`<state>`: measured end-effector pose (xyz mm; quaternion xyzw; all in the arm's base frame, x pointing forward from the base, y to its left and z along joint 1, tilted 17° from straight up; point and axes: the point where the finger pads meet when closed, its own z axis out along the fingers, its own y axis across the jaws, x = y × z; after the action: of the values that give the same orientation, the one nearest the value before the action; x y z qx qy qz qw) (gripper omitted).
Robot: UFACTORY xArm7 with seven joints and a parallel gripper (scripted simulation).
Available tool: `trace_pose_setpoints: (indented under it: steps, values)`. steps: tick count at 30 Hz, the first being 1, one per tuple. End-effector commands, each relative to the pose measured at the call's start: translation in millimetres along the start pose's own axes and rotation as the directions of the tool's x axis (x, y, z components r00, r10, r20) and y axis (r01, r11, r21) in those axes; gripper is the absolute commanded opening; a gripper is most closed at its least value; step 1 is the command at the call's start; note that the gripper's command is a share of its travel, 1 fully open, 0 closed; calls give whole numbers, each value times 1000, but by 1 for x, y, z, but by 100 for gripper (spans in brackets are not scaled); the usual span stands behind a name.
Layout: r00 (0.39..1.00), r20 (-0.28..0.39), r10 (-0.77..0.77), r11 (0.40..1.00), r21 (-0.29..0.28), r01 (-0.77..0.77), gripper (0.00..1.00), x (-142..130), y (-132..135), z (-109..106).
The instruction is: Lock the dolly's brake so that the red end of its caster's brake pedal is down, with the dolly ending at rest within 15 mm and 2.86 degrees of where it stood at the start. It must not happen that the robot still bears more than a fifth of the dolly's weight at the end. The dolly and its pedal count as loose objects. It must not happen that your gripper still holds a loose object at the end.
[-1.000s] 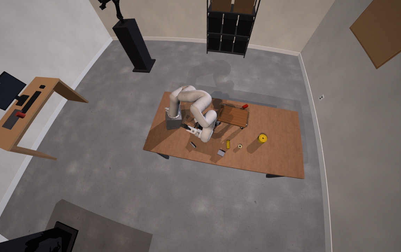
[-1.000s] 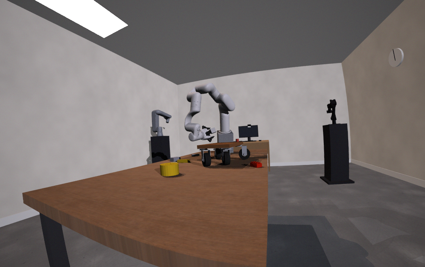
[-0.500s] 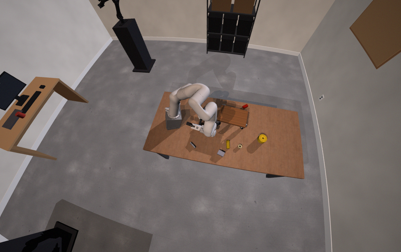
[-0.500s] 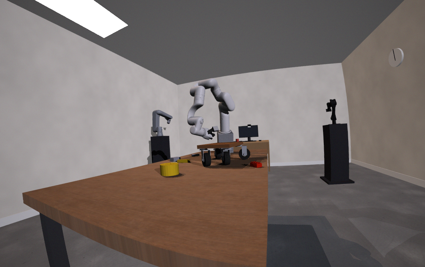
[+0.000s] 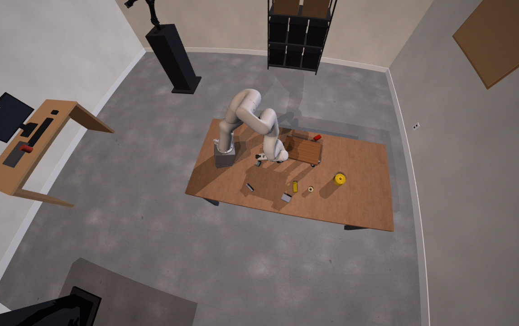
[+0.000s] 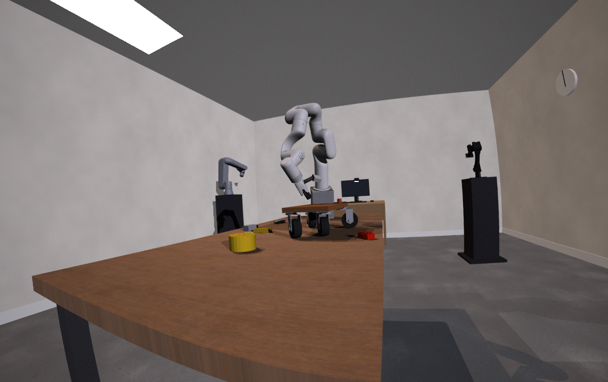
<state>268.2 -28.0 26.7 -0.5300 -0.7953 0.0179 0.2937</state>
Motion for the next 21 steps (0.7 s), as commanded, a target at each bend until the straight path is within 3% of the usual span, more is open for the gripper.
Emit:
trace_pose_setpoints:
  steps: [1,2,6,7,10,11,13,14,21]
  values:
    - [992,119,-31,985,-166,50,0,9,28,-21]
    - [982,186,-38,967,-241,83,0,14,40,-36]
    - [982,186,-38,967,-241,83,0,14,40,-36]
    - [968,250,-37,944,-307,116,0,18,49,-50]
    - [968,250,-37,944,-307,116,0,18,49,-50]
    - [951,308,-32,920,-364,148,0,22,56,-64]
    - [951,308,-32,920,-364,148,0,22,56,-64]
    - [933,359,-22,895,-410,179,0,26,61,-77]
    - [868,496,29,811,-519,269,0,35,68,-116]
